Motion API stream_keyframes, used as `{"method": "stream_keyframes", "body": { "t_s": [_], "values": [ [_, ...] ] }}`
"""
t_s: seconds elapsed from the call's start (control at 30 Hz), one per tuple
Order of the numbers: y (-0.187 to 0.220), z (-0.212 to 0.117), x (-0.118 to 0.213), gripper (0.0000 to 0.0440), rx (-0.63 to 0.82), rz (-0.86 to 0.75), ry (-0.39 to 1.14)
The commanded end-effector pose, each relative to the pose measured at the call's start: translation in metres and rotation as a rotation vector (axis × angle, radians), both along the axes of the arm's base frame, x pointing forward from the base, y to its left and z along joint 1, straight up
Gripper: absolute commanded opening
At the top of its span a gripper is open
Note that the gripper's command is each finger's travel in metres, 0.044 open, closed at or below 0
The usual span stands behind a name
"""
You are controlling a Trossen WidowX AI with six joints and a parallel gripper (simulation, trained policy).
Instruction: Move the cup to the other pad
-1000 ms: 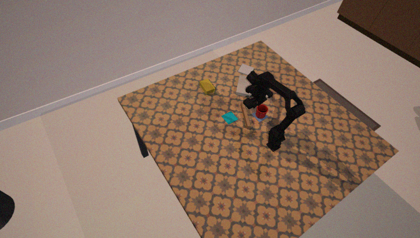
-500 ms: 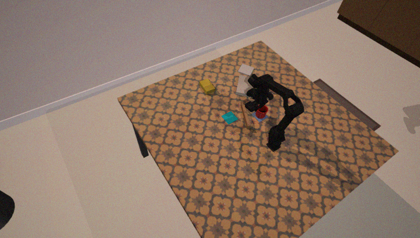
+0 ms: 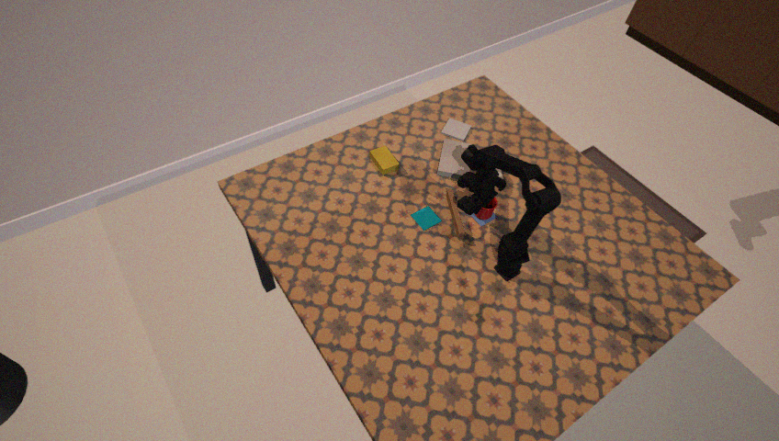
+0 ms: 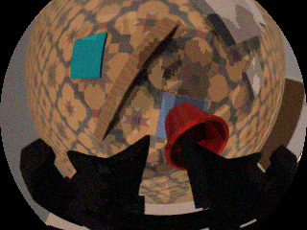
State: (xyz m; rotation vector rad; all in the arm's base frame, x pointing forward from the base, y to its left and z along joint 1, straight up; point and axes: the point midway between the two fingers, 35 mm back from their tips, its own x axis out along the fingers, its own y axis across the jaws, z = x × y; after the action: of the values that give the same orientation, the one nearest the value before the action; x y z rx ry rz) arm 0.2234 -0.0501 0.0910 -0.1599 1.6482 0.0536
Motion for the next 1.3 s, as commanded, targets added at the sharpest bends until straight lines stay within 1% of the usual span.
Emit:
{"method": "stream_keyframes", "body": {
  "t_s": [0.0,0.17,0.4,0.6,0.8,1.27],
  "values": [
    [-0.003,-0.012,-0.003,0.0182,0.004,0.035,0.021],
    [-0.004,-0.027,-0.006,0.0176,0.02,0.096,0.035],
    [-0.008,-0.04,-0.01,0.0003,0.028,0.199,0.055],
    [-0.01,-0.034,-0.005,0.0,0.029,0.274,0.044],
    [-0.011,-0.022,0.002,0.0,0.026,0.333,0.023],
    [0.001,0.012,0.024,0.0003,0.028,0.402,-0.039]
  ]
}}
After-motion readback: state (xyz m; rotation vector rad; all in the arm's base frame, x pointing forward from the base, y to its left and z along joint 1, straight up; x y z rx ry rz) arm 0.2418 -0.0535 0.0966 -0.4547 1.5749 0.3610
